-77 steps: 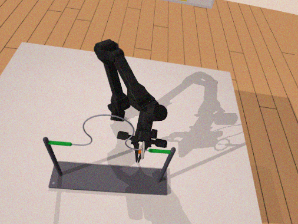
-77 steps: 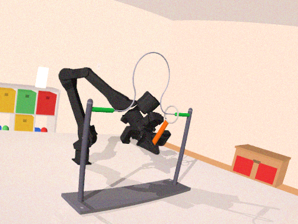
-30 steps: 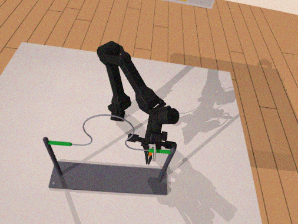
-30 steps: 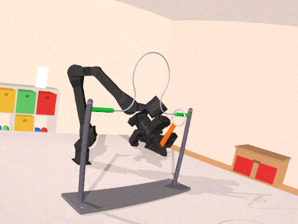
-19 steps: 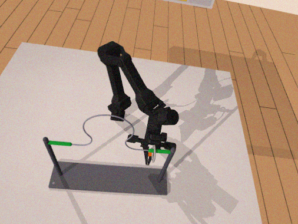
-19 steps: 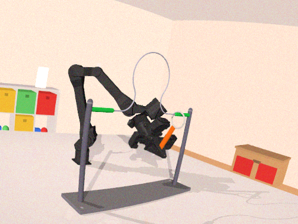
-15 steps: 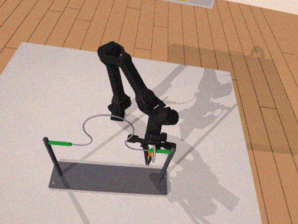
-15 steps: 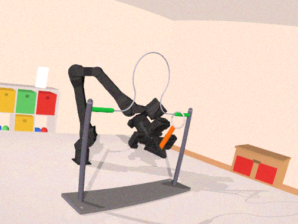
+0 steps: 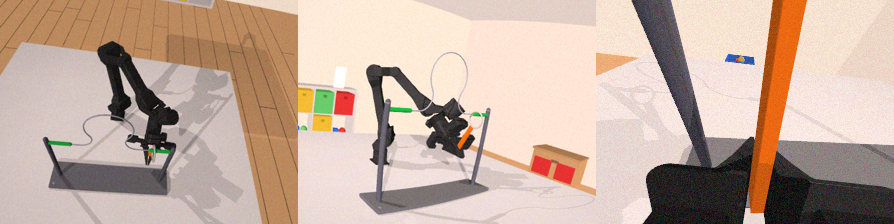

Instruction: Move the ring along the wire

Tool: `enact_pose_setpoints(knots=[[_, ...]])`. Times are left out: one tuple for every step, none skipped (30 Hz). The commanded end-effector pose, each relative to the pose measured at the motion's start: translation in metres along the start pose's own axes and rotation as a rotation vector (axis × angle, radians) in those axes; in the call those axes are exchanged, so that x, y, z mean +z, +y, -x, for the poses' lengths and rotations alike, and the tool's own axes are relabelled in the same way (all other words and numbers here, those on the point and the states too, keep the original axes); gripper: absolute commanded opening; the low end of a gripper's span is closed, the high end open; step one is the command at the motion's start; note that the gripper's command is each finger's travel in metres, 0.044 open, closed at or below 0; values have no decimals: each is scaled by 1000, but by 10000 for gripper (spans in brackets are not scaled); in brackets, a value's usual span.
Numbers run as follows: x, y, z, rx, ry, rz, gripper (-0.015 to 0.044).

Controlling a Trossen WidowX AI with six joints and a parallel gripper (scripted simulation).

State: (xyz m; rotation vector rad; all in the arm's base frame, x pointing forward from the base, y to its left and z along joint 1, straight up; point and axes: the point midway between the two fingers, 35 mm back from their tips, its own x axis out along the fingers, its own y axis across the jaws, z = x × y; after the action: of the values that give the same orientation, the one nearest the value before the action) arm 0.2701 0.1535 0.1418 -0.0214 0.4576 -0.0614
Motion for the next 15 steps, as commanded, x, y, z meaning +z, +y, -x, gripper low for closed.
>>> enact_pose_setpoints(knots=[[0,0,0,0,0,0,86],[0,0,0,0,0,0,113],[0,0,1,0,0,0,139],[0,0,2,0,1,0,160],[0,1,3,0,2,-1,160],[-1,1,6,-1,3,-1,160],[-1,1,8,-1,4,-2,160],[-1,1,11,-2,6,-3,160],[-1,2,15,-2,7,-3,160],[-1,2,19,-2,8,-4,160],[-2,2,22,-3,9,-4,160],[-2,2,26,-3,9,-4,160],[-2,2,30,-4,9,-5,160],[-2,2,33,-4,9,-5,160],[-2,1,37,-4,8,-5,160]])
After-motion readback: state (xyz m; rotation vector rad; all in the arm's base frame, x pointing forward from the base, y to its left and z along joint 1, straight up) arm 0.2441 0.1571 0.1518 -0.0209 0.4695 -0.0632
